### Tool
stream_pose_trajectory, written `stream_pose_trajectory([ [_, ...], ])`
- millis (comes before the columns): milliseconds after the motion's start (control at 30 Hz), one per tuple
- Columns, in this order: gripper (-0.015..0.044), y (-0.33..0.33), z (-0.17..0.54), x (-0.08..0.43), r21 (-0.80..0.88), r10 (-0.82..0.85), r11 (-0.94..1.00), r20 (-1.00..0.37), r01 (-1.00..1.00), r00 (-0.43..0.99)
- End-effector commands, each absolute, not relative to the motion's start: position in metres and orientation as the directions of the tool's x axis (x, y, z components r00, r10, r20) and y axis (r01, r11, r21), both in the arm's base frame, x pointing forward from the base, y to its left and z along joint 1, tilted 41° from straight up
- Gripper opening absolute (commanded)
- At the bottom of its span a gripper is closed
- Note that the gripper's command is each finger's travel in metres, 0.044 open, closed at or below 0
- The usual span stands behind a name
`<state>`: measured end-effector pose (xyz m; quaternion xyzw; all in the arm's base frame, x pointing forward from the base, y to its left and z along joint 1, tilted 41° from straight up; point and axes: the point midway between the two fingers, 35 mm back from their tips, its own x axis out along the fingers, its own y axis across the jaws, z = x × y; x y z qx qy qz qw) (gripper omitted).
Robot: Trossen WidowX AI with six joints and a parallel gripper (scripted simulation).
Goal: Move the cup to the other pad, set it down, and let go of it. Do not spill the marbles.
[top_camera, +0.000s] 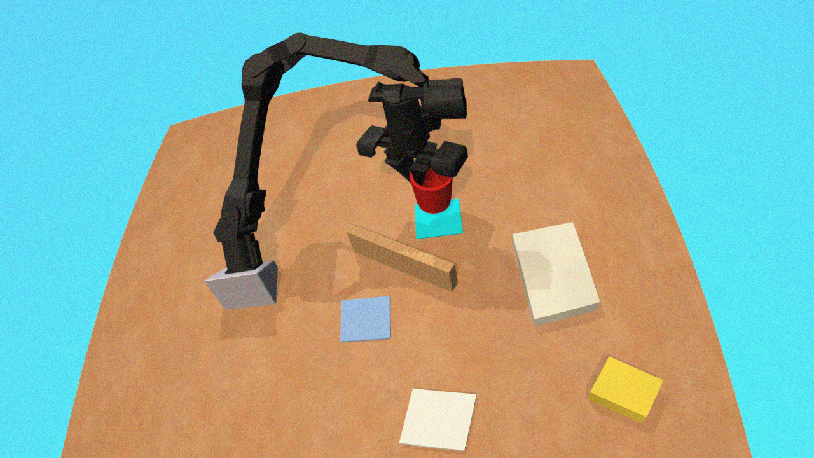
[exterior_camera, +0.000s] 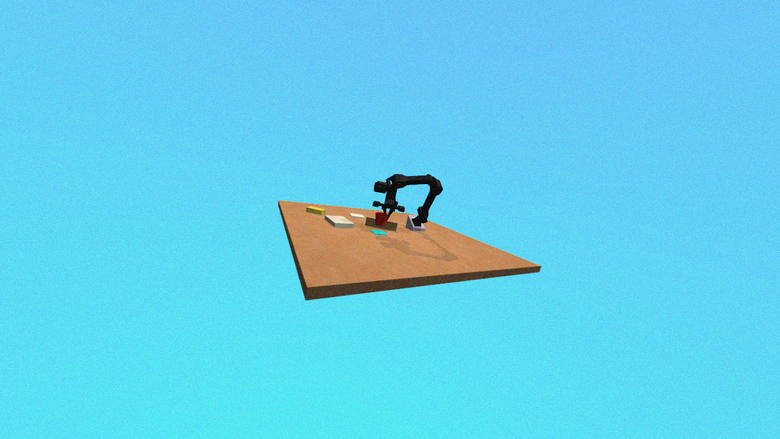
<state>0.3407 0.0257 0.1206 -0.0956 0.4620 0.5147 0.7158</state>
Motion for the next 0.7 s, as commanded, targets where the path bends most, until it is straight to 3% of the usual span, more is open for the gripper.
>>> stream_pose_trajectory([
  [0, 0.0, 0.03, 0.116, 0.34, 0.344, 0.652, 0.452, -0.757, -0.823, 0.042],
  [667, 0.0, 0.047, 0.098, 0.341, 0.344, 0.653, 0.452, -0.756, -0.823, 0.042],
])
